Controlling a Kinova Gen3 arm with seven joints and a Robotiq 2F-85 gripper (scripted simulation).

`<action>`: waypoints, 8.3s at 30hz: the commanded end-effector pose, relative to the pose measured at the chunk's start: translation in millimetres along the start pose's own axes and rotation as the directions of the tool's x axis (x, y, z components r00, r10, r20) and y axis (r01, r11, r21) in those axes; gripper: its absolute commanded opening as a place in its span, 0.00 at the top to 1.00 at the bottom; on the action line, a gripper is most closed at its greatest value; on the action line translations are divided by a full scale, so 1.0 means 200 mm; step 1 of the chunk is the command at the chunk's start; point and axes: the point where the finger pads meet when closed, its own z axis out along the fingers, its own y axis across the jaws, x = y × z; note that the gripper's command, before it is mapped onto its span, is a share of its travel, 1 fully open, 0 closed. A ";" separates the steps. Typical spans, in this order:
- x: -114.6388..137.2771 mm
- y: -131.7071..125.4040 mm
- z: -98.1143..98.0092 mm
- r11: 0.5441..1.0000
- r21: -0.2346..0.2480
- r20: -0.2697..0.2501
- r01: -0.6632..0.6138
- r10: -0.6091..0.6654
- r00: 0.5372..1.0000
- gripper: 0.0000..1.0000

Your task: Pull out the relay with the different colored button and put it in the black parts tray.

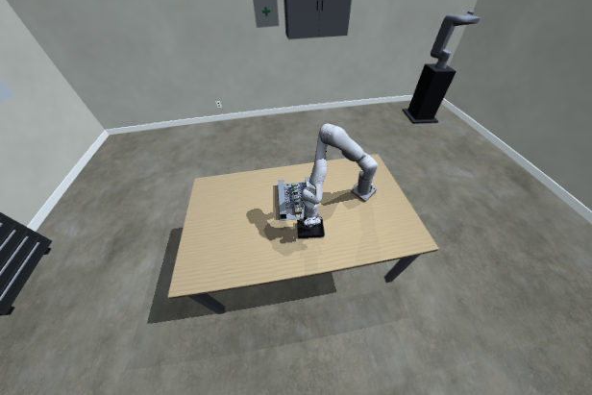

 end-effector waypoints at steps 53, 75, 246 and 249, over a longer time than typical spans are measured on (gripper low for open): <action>0.00 -0.01 0.05 1.000 0.006 0.001 0.002 -0.002 1.000 0.39; 0.00 -0.01 0.05 1.000 0.006 0.001 0.002 -0.002 1.000 0.39; 0.00 -0.01 -0.11 1.000 0.006 0.001 0.002 -0.002 1.000 0.39; 0.00 -0.01 -0.11 1.000 0.006 0.001 0.002 -0.002 1.000 0.39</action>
